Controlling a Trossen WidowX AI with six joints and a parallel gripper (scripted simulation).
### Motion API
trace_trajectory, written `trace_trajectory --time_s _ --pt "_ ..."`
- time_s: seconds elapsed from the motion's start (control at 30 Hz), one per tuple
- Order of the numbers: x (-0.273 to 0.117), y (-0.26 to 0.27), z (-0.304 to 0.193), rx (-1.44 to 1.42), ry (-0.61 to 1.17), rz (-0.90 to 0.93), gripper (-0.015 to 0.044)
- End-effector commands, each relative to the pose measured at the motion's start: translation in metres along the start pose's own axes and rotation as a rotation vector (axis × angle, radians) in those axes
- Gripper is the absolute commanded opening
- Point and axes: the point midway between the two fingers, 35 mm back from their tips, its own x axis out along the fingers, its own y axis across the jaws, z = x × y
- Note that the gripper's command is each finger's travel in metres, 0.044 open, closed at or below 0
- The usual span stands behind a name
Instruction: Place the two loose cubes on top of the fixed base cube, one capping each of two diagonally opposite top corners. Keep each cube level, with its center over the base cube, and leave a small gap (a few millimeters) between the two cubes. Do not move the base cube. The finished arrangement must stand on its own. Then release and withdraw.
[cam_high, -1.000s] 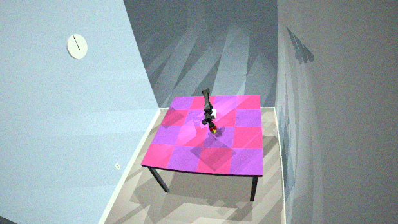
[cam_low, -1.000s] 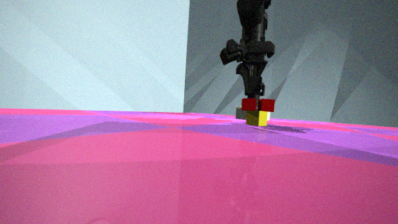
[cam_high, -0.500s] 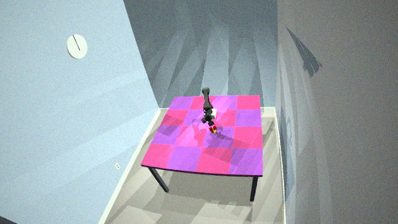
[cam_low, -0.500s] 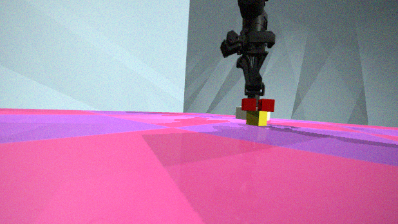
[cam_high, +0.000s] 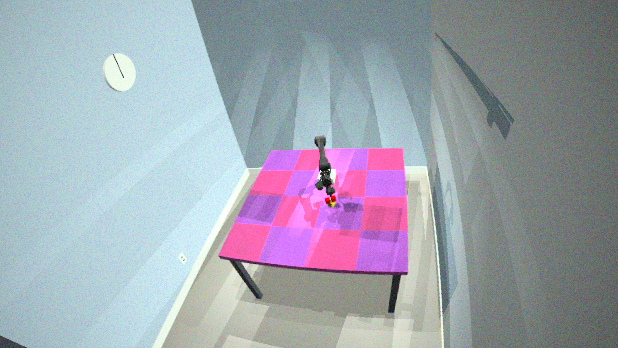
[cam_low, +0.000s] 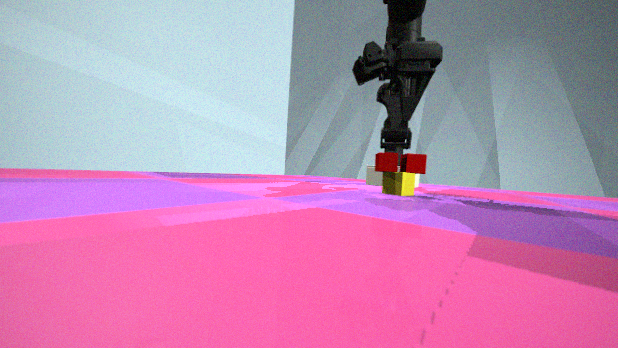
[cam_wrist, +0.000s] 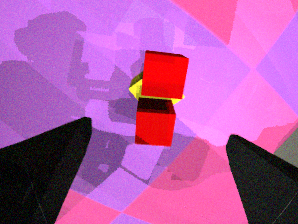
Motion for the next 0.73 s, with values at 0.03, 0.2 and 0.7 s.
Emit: trace_trajectory --time_s 0.03,0.2,0.7 --pt "-0.002 0.01 -0.062 -0.017 0.008 0.003 0.04" --pt "-0.004 0.006 -0.128 -0.017 0.015 0.002 0.04" --pt "-0.004 0.005 -0.131 -0.017 0.015 0.002 0.04"
